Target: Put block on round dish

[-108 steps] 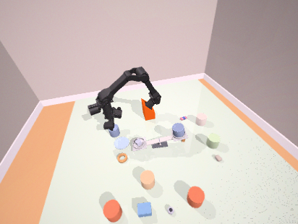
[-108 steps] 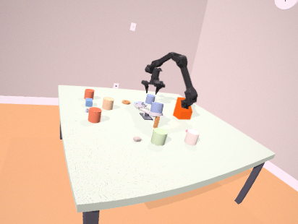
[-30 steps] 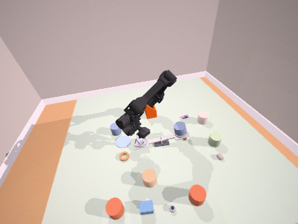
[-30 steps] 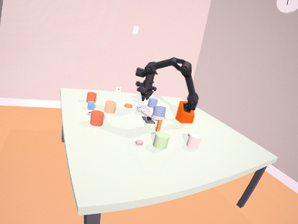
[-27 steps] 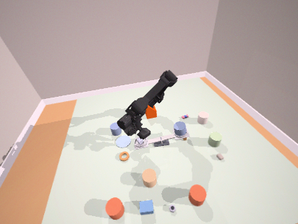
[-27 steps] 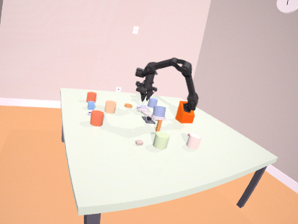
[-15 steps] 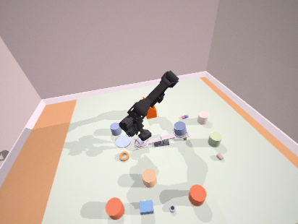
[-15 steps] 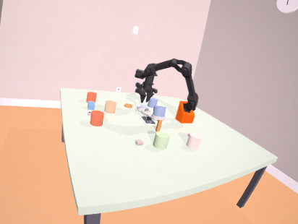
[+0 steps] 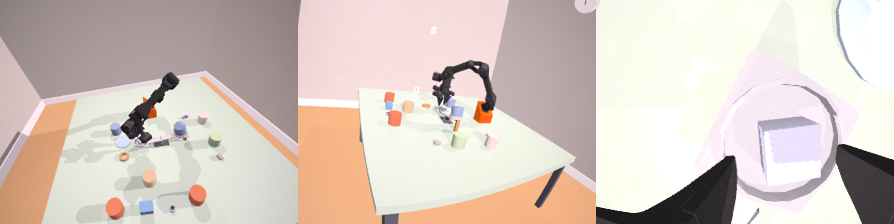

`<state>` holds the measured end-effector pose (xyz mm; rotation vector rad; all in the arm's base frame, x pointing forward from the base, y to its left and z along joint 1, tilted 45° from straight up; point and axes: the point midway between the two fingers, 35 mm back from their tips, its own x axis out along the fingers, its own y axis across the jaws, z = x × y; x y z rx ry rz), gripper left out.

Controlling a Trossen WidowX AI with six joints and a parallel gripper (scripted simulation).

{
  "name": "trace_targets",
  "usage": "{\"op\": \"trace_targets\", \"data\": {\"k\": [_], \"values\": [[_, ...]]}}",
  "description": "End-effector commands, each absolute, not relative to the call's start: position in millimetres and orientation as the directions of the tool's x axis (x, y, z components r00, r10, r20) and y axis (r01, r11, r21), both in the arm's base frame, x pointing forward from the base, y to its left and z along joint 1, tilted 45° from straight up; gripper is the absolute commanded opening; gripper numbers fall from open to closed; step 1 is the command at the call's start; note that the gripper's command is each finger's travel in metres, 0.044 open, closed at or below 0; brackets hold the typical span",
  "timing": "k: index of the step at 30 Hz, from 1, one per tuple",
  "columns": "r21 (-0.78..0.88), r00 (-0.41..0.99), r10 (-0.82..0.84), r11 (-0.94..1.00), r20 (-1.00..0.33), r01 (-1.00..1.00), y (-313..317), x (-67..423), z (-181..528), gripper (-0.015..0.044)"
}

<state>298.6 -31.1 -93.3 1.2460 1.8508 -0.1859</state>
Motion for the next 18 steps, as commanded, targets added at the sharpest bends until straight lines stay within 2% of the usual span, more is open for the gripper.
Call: {"op": "trace_targets", "data": {"k": [1,10,13,18], "values": [[0.321,-0.122,0.686,0.481,-0.717,0.816,-24.8,295.5,-100.5,0.026],[0.321,-0.123,0.686,0.481,-0.717,0.816,-16.3,293.5,-108.8,0.026],[0.321,-0.123,0.686,0.481,-0.717,0.816,-16.3,293.5,-108.8,0.0181],[0.321,-0.123,0.686,0.481,-0.717,0.816,-16.3,293.5,-108.8,0.0148]]}}
